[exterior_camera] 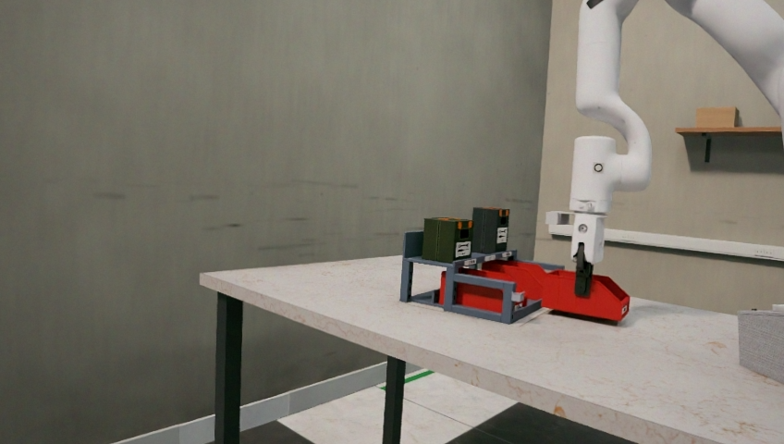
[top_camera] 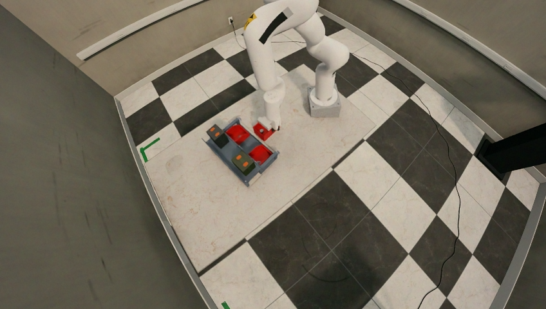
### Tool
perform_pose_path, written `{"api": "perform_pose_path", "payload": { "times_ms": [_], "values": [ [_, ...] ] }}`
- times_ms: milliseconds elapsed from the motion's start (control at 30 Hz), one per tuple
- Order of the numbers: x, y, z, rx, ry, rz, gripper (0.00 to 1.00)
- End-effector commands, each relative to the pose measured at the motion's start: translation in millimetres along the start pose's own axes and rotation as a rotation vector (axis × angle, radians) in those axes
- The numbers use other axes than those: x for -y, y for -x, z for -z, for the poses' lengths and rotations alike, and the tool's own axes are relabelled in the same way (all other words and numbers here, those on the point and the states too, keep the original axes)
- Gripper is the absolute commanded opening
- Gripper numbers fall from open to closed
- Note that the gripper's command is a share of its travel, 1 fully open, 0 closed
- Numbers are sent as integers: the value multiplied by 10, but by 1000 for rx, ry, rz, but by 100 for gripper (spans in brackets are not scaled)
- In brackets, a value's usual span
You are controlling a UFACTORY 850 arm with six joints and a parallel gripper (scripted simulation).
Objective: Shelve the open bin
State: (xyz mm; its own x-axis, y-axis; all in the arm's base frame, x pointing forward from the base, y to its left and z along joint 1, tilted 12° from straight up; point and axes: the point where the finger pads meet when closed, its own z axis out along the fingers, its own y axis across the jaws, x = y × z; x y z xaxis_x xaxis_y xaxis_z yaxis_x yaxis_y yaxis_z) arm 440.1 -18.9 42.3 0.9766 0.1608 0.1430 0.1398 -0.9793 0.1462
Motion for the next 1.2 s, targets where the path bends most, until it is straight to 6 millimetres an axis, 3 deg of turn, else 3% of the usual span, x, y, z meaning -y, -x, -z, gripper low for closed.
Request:
{"api": "perform_pose_path", "payload": {
  "times_ms": [0,1100,1133,1167],
  "values": [
    [-1,5,-13,-2,0,0,0],
    [0,106,-160,-3,0,0,0],
    [0,105,-159,-3,0,0,29],
    [0,105,-159,-3,0,0,29]
  ]
}}
